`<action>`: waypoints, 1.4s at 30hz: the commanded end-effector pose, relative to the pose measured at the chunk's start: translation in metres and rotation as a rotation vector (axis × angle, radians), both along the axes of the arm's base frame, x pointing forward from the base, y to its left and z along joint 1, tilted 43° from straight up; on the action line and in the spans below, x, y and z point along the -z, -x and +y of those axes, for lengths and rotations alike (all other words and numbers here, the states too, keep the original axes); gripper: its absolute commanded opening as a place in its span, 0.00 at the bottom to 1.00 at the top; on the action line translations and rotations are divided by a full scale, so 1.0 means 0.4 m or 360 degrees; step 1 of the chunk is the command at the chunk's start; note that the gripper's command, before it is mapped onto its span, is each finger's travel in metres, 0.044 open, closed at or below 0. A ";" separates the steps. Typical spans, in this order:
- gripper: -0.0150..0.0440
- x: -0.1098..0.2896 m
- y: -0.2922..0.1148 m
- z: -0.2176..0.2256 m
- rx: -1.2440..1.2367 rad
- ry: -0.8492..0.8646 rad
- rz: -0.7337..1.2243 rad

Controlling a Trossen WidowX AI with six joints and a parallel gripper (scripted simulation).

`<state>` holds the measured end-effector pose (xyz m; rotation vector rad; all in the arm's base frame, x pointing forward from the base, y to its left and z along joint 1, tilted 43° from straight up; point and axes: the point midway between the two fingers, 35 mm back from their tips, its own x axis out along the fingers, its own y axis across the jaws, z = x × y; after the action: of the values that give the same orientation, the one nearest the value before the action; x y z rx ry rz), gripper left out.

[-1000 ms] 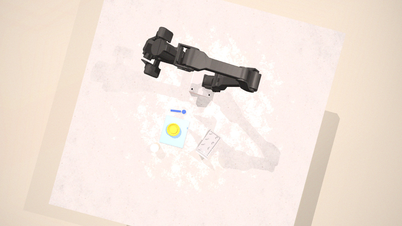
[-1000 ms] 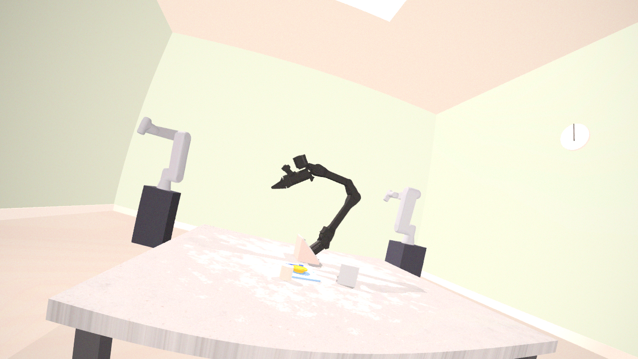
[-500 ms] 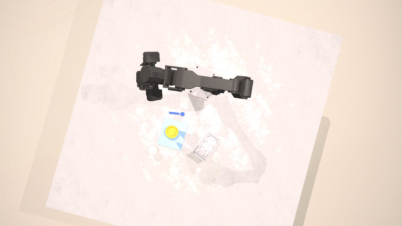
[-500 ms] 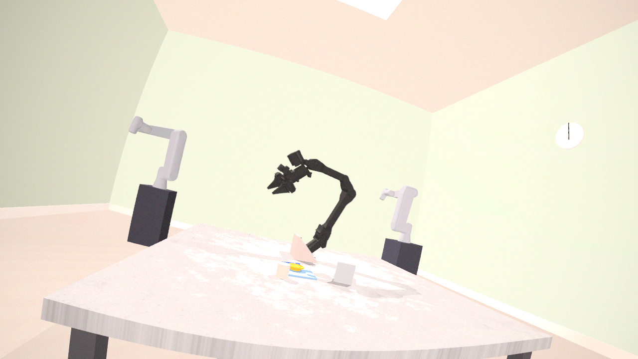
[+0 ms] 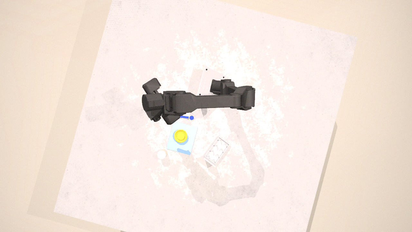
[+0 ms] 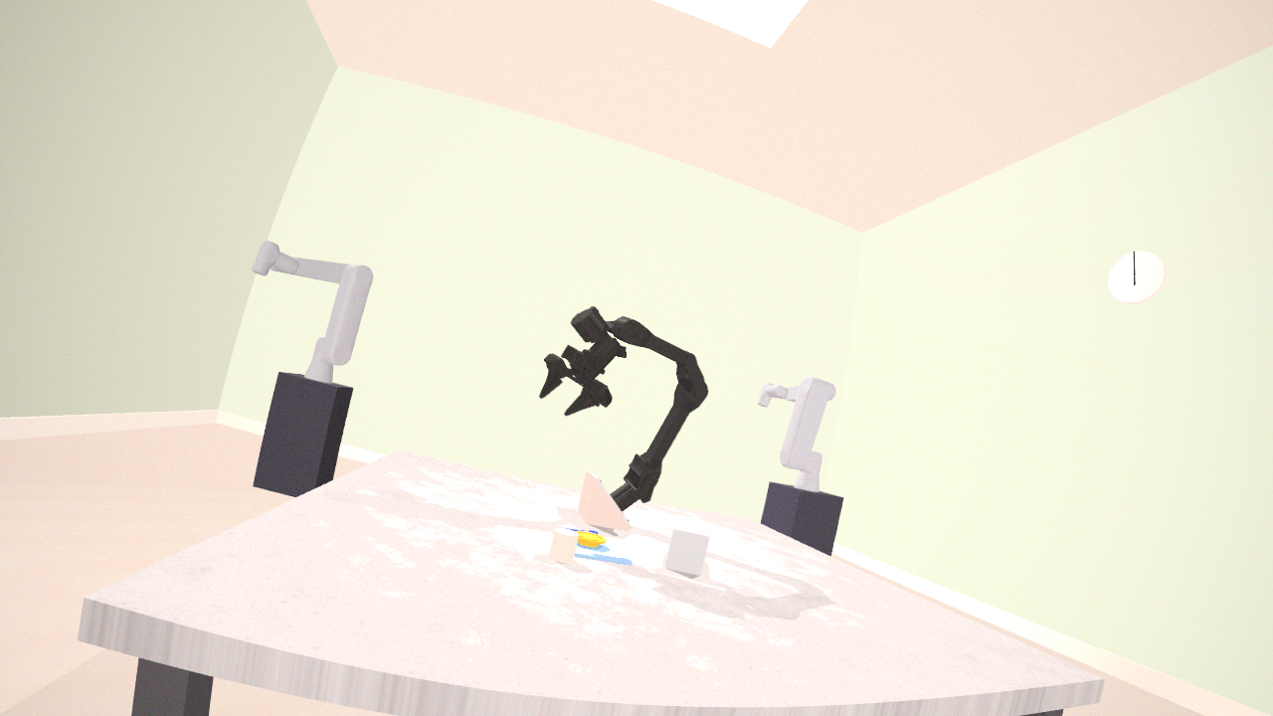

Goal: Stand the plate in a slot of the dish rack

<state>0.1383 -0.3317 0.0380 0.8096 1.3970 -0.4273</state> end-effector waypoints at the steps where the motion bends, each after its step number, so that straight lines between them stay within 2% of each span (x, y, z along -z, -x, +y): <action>1: 0.93 0.003 -0.054 0.033 -0.0174 -0.0090 -0.0068; 23: 0.93 -0.040 -0.332 0.282 -0.1093 -0.0602 -0.0540; 29: 0.93 -0.047 -0.358 0.314 -0.1176 -0.0658 -0.0596; 31: 0.93 -0.025 -0.363 0.329 -0.1180 -0.0663 -0.0578; 37: 0.93 0.151 -0.379 0.475 -0.1200 -0.0692 -0.0436; 42: 0.93 0.170 -0.374 0.492 -0.1201 -0.0693 -0.0421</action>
<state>0.2882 -0.1321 -0.0269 0.5916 1.4516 0.5871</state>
